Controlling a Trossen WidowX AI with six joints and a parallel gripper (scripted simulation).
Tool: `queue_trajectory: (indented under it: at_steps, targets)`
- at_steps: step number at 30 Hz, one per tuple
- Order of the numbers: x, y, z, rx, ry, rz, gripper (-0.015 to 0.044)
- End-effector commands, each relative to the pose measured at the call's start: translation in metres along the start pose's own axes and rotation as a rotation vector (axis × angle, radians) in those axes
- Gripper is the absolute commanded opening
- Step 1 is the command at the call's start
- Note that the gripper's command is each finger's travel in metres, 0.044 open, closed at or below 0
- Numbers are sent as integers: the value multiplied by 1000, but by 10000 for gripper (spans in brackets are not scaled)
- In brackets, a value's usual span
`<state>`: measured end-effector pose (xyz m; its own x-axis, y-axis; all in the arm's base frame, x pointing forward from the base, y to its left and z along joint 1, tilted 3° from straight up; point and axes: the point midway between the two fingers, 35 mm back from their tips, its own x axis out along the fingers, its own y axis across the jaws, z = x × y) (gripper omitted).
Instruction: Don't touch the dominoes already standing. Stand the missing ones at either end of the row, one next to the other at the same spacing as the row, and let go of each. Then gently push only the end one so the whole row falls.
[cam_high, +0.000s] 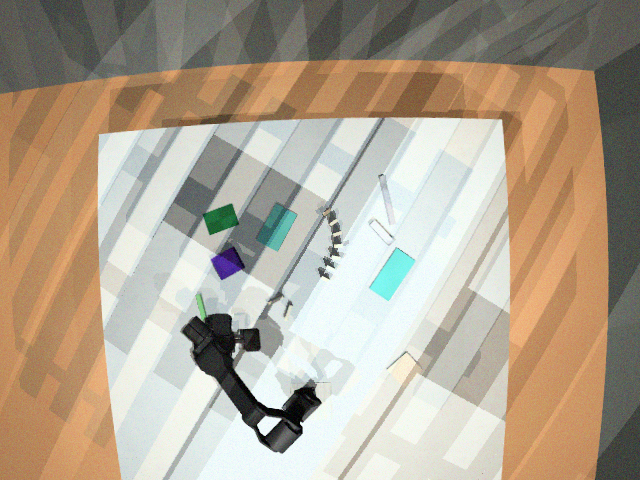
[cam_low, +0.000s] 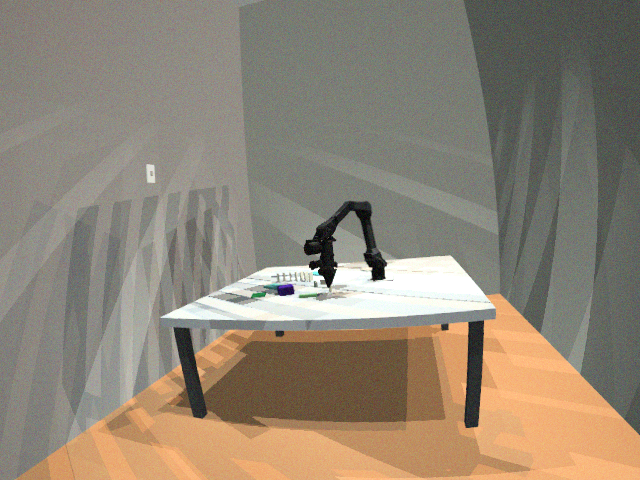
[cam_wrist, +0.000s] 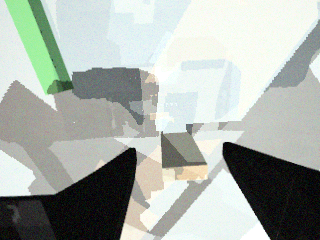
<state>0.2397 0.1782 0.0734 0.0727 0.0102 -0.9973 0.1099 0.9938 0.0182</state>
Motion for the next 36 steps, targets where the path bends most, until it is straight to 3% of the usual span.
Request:
queue_trajectory:
  at_steps: [1, 5, 17, 25, 31, 36]
  targets:
    - [2, 0, -1, -2, 6, 1, 204]
    - [2, 0, -1, -2, 6, 1, 107]
    - [-4, 10, 4, -46, -20, 40, 107]
    - [-52, 12, 8, -33, -15, 30, 107]
    - [-127, 2, 2, -3, 0, 2, 107]
    - [-135, 0, 0, 0, 2, -1, 107]
